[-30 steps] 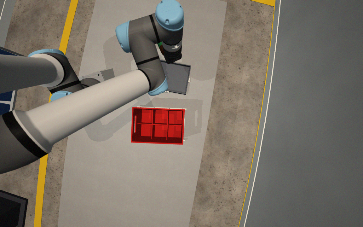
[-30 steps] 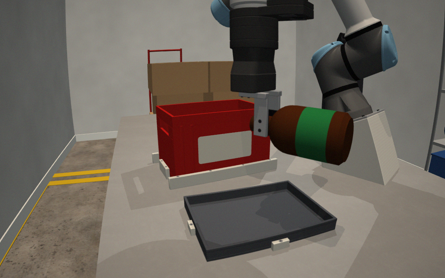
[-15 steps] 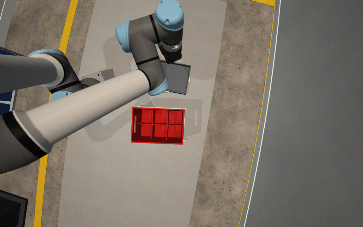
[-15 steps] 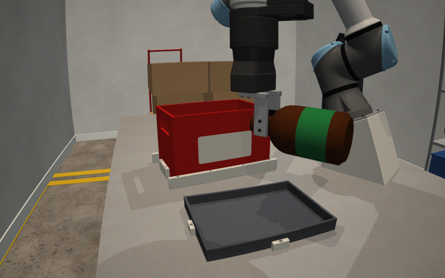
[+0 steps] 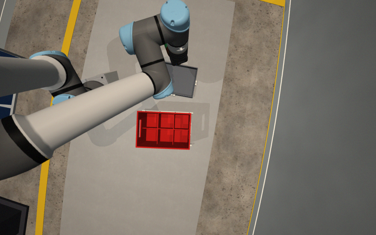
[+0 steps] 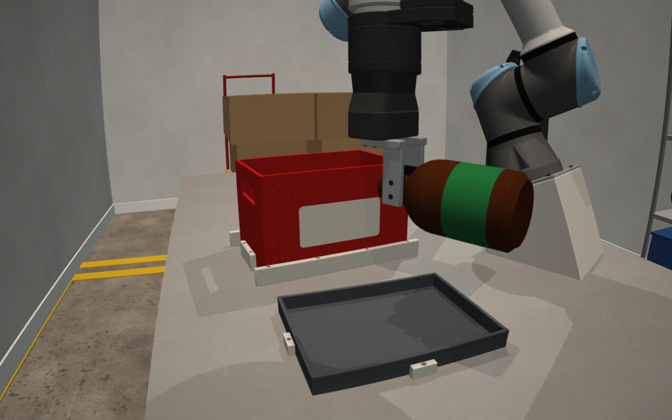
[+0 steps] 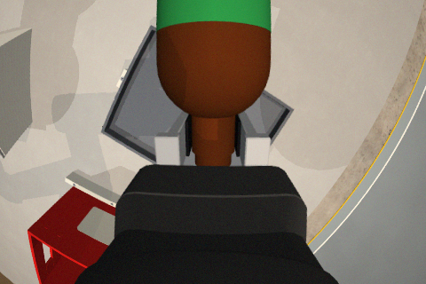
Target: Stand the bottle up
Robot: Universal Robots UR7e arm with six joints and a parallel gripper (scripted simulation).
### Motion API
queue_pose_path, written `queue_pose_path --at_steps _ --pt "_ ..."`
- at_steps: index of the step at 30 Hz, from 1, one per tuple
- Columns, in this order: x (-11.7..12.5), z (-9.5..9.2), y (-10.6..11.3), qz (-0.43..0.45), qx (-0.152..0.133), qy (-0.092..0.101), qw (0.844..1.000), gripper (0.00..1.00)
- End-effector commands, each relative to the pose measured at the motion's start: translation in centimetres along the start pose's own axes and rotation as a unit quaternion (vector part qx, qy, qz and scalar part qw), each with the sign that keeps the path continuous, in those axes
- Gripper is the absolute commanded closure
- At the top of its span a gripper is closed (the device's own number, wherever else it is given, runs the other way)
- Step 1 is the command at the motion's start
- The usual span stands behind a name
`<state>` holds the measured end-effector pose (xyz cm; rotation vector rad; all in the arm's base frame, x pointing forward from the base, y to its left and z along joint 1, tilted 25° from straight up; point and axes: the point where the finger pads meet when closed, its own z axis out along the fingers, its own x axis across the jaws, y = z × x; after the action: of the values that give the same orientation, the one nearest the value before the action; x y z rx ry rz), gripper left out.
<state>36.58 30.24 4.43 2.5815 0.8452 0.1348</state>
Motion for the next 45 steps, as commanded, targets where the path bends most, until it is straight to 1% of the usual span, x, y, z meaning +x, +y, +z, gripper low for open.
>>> queue_pose_path --at_steps 1,10,45 --pt "0.04 -0.05 0.0 0.014 0.0 0.001 1.0 1.0" --pt "0.04 -0.05 0.01 0.037 0.0 0.001 0.999 1.0" --pt "0.04 -0.05 0.01 0.038 0.0 0.001 0.999 1.0"
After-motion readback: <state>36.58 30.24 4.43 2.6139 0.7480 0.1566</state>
